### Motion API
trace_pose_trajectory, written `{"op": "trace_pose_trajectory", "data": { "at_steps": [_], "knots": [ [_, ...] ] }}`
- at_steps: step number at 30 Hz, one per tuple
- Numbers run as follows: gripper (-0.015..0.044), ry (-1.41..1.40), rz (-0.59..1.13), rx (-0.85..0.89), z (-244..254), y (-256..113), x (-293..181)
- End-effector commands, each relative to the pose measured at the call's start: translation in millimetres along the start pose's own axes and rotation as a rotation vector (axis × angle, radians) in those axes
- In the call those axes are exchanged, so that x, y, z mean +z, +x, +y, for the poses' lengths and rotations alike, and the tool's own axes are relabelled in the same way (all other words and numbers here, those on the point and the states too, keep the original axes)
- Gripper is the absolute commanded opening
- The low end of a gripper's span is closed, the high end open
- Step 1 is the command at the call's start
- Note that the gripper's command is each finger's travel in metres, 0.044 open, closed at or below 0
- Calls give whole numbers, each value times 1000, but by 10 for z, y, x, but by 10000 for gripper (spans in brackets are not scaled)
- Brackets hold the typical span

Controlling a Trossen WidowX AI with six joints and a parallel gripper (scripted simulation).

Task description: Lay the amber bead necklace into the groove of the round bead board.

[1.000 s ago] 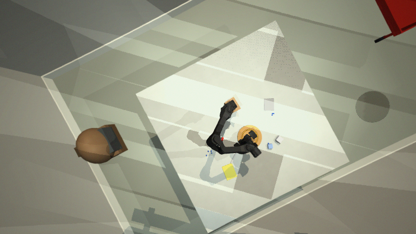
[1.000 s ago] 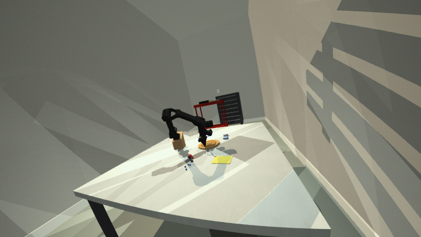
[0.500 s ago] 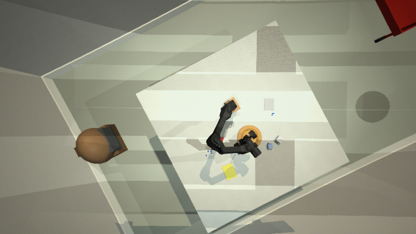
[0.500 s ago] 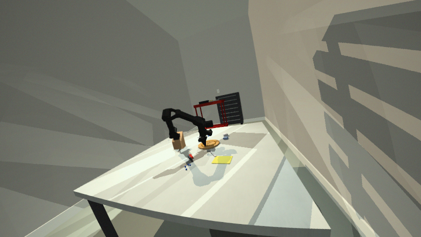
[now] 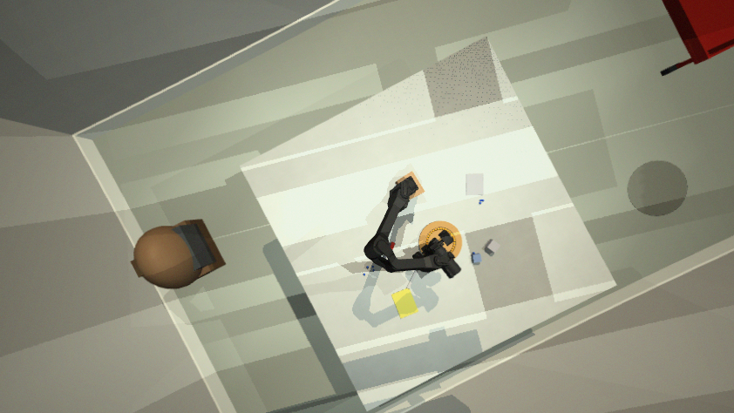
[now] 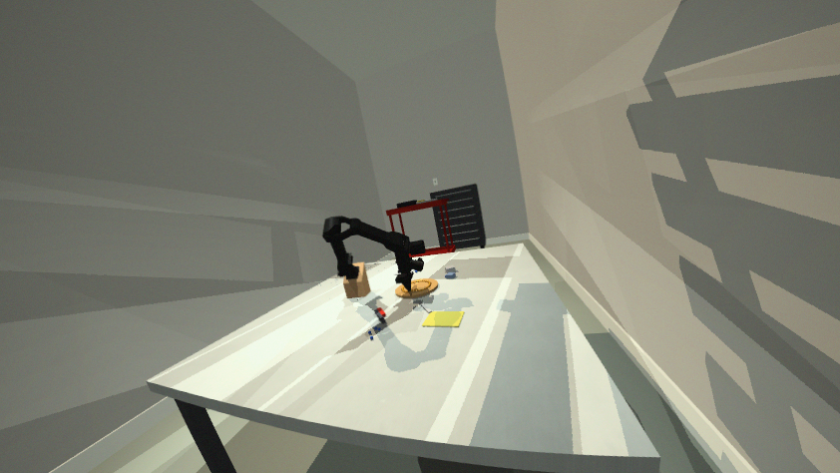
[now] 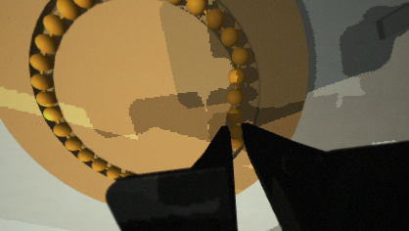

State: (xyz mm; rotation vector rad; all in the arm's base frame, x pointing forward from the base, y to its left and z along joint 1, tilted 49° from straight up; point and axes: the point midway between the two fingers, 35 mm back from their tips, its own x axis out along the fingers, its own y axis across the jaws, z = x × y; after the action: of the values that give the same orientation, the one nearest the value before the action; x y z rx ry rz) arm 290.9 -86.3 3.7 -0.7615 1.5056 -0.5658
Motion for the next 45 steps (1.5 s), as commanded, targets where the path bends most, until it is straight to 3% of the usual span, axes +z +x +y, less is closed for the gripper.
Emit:
{"op": "trace_pose_trajectory", "data": {
  "at_steps": [1, 26, 42, 45],
  "knots": [
    [0, 1, -1, 0, -1, -5, 2],
    [0, -4, 0, -6, -73, 18, -5],
    [420, -4, 0, -6, -72, -61, -4],
    [440, -4, 0, -5, -67, -56, -10]
  ]
}}
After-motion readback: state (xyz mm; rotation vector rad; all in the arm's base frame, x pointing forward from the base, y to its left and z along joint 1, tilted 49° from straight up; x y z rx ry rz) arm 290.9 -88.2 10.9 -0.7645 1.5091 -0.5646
